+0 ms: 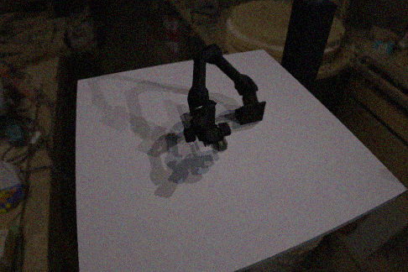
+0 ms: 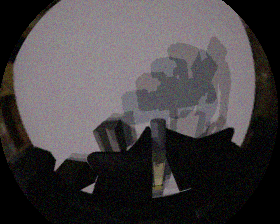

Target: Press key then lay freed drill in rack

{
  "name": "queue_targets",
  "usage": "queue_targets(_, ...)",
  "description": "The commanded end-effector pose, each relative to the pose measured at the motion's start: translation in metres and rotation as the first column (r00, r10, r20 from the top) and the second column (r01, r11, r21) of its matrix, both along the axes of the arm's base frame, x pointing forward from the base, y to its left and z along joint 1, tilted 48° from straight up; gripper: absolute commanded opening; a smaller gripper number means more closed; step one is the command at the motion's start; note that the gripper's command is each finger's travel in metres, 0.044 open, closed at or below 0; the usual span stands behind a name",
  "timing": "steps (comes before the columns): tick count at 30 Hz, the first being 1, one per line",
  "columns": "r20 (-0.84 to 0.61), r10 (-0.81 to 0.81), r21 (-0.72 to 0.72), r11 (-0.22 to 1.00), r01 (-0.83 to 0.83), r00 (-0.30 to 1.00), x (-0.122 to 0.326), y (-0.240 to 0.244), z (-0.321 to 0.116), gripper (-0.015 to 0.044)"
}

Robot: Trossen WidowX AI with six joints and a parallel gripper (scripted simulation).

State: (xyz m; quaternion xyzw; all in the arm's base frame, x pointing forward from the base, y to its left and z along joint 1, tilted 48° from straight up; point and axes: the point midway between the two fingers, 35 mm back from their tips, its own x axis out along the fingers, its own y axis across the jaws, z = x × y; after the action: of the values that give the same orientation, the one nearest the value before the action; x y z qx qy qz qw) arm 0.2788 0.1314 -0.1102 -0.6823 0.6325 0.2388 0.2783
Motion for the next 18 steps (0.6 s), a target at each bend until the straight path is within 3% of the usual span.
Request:
queue_targets(1,0.002,0.0,0.003,1.0,0.0,1.0,0.0,0.0029,0.0017,0.0)
queue_targets(18,0.002,0.0,0.004,1.0,0.0,1.0,-0.0041,0.0069,0.0035,0.0)
